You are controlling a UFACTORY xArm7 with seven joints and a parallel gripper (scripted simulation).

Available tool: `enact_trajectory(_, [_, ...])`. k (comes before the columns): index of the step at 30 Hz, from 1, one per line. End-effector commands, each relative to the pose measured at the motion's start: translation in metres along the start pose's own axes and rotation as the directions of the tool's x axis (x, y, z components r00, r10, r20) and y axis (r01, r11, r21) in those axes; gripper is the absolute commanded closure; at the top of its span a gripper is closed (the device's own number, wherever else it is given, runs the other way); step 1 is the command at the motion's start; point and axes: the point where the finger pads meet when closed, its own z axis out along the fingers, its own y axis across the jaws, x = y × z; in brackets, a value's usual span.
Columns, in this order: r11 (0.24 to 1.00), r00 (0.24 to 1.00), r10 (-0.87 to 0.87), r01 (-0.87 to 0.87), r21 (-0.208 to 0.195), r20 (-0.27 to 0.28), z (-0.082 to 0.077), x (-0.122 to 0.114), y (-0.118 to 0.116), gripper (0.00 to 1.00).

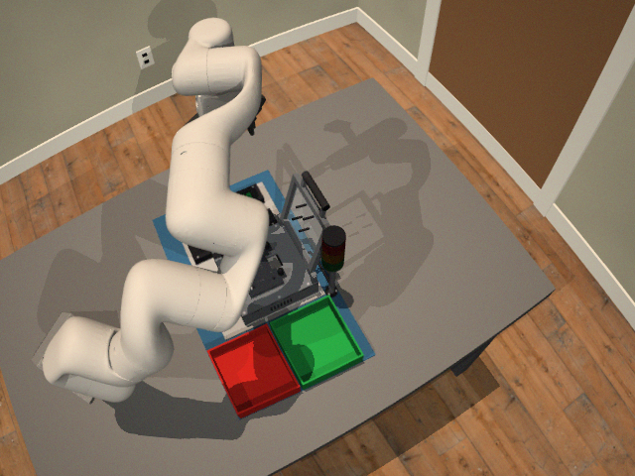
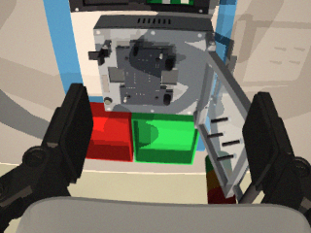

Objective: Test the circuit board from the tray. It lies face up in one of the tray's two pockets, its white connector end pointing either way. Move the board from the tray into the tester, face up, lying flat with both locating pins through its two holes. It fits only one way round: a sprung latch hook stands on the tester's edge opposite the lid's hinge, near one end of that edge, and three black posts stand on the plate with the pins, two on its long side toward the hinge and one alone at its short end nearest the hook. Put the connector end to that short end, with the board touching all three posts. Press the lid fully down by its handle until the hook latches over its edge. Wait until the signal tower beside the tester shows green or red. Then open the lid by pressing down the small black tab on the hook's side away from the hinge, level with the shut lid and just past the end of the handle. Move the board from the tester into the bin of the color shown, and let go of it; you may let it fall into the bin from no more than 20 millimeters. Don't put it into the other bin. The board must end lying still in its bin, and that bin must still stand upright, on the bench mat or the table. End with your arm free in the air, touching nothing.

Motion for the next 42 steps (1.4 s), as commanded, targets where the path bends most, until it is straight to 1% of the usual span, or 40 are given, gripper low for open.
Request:
enact_trajectory(1, [1.0, 1.0, 0.0, 0.0, -0.003, -0.005, 0.025, 0.001, 0.0, 0.0])
enact_trajectory(3, [1.0, 1.0, 0.0, 0.0, -0.003, -0.005, 0.025, 0.001, 0.0, 0.0])
enact_trajectory(9, [1.0, 1.0, 0.0, 0.0, -0.003, -0.005, 0.07, 0.001, 0.0, 0.0])
enact_trajectory(11, [1.0, 1.0, 0.0, 0.0, -0.003, -0.005, 0.08, 0.001, 0.0, 0.0])
enact_trajectory(18, [1.0, 1.0, 0.0, 0.0, -0.003, -0.005, 0.124, 0.001, 0.0, 0.0])
enact_trajectory(20, [1.0, 1.0, 0.0, 0.0, -0.003, -0.005, 0.124, 0.001, 0.0, 0.0])
enact_trajectory(24, [1.0, 1.0, 0.0, 0.0, -0.003, -0.005, 0.158, 0.001, 0.001, 0.0])
enact_trajectory(33, [1.0, 1.0, 0.0, 0.0, -0.003, -0.005, 0.21, 0.002, 0.001, 0.0])
enact_trajectory(35, [1.0, 1.0, 0.0, 0.0, -0.003, -0.005, 0.22, 0.002, 0.001, 0.0])
enact_trajectory(37, [1.0, 1.0, 0.0, 0.0, -0.003, -0.005, 0.22, 0.002, 0.001, 0.0])
enact_trajectory(39, [1.0, 1.0, 0.0, 0.0, -0.003, -0.005, 0.227, 0.002, 0.001, 0.0])
enact_trajectory(42, [1.0, 1.0, 0.0, 0.0, -0.003, -0.005, 0.233, 0.002, 0.001, 0.0])
